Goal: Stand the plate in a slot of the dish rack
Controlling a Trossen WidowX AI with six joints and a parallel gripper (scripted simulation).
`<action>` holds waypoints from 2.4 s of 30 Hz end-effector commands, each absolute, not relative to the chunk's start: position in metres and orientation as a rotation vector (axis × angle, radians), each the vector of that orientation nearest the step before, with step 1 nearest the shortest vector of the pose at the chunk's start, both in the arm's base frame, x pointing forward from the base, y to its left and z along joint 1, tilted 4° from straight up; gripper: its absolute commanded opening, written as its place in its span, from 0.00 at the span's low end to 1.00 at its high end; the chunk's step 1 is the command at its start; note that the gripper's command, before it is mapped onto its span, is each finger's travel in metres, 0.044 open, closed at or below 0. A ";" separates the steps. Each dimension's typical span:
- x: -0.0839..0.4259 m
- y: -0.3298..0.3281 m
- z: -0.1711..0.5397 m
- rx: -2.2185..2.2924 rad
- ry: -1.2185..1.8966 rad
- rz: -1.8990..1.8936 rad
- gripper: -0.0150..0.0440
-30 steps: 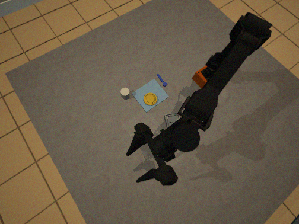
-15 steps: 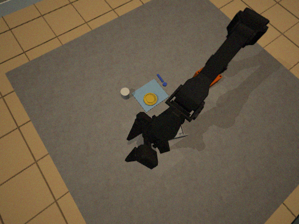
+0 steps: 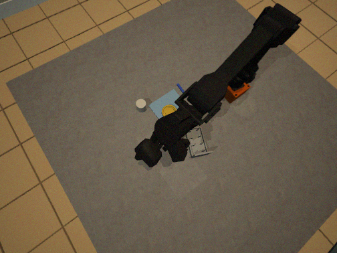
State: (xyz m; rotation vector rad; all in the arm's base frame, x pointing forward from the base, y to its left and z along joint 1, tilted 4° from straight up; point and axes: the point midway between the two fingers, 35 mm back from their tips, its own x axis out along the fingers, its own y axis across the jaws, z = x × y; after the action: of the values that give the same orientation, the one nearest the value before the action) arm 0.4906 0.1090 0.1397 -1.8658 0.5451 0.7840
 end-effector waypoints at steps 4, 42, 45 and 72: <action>0.480 0.091 0.139 -1.681 0.662 0.762 0.93; 0.383 -0.003 0.128 -0.610 1.353 0.397 0.93; 0.374 -0.008 0.129 -0.521 1.402 0.350 0.93; 0.334 -0.037 0.036 -0.098 1.615 0.076 0.93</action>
State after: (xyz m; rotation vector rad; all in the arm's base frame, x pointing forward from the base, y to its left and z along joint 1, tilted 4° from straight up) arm 0.3415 -0.0365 0.0768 -0.1073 1.5819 0.0705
